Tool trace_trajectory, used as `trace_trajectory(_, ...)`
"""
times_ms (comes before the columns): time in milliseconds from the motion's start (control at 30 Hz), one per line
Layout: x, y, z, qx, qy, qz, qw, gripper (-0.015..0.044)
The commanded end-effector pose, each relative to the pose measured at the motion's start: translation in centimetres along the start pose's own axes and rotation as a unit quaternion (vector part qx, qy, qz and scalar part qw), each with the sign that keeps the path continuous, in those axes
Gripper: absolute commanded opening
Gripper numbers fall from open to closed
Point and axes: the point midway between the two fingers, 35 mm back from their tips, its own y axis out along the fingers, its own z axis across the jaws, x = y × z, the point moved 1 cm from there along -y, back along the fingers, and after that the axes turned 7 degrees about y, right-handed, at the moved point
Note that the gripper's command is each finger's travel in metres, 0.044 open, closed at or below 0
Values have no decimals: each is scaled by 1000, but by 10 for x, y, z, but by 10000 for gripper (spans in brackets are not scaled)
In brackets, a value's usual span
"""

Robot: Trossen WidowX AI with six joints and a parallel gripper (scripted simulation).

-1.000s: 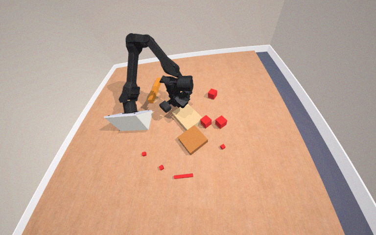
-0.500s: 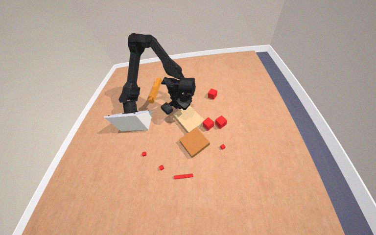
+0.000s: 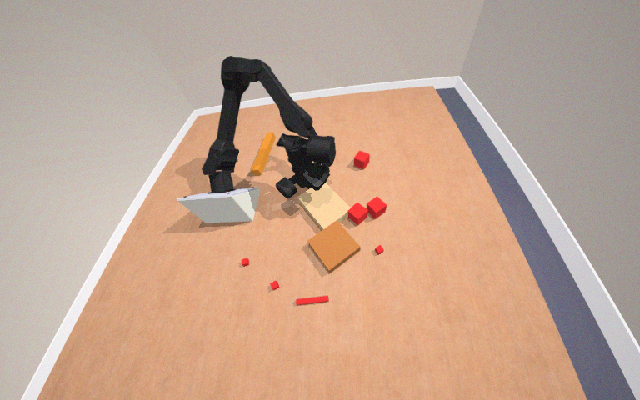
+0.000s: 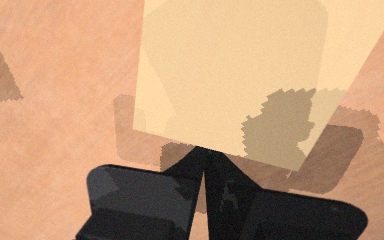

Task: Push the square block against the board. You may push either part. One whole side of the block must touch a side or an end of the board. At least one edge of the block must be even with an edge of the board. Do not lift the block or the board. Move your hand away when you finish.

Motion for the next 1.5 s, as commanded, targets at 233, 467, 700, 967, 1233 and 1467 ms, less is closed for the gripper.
trace_trajectory(233,-12,2,-2,-6,-1,-2,1000,0)
trace_trajectory(467,-24,2,-2,-6,-1,-2,1000,0)
trace_trajectory(700,-35,3,-3,-6,-1,-1,1000,0)
trace_trajectory(967,-47,3,-5,-6,-1,-1,1000,0)
trace_trajectory(1233,-42,-52,-3,-6,-1,-1,1000,0)
trace_trajectory(1467,-30,-53,7,0,-61,-7,998,0)
